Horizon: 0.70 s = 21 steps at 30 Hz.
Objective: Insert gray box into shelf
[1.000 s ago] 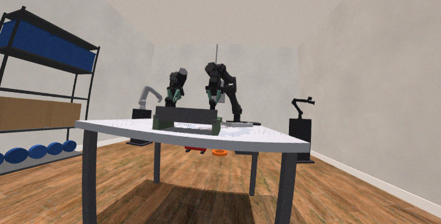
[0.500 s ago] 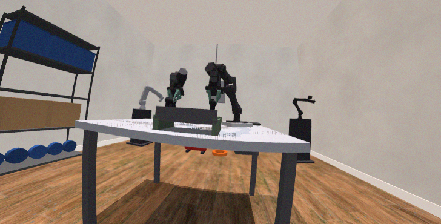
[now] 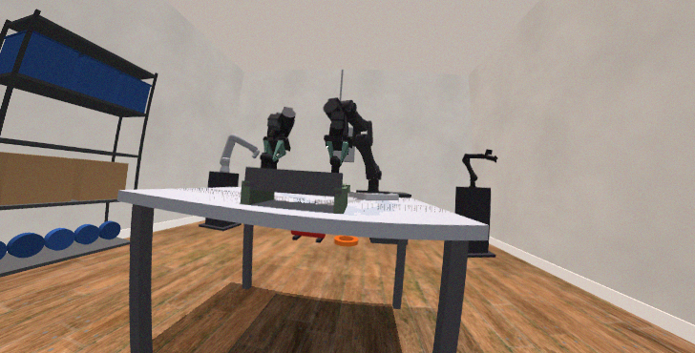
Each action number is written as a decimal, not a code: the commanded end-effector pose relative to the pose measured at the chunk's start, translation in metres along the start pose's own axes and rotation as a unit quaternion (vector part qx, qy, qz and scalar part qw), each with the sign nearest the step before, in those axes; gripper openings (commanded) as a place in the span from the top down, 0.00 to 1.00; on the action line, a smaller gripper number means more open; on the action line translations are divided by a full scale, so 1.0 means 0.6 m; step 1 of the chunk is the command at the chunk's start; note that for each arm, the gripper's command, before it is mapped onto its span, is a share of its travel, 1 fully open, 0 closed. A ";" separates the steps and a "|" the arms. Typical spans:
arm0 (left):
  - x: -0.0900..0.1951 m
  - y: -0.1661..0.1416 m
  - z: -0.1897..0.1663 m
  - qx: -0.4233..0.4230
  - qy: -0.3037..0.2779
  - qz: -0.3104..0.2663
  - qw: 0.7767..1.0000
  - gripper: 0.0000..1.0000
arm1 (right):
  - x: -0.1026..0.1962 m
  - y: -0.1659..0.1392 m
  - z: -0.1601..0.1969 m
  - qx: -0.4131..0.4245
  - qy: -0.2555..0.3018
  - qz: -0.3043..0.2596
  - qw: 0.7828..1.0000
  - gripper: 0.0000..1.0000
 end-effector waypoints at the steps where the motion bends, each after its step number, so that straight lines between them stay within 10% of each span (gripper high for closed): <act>1: 0.103 0.071 0.005 0.013 -0.038 -0.109 0.993 0.00 | 0.082 0.118 -0.018 -0.030 0.014 -0.107 0.994 0.00; 8: 0.038 0.049 -0.010 0.000 -0.023 -0.069 0.997 0.00 | 0.040 0.082 0.003 -0.012 0.009 -0.077 0.997 0.00; 21: 0.063 0.031 -0.007 0.003 -0.016 -0.050 0.999 0.00 | 0.086 0.071 -0.001 -0.013 0.007 -0.070 0.997 0.00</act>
Point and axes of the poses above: on each arm, the point where the finger pads meet when closed, its own x axis back along the fingers, its own z axis across the jaws, y = z × x, the point moved 4 cm from there along x, back along the fingers, and after that the axes turned 1 degree about x, right-handed, at the moved point
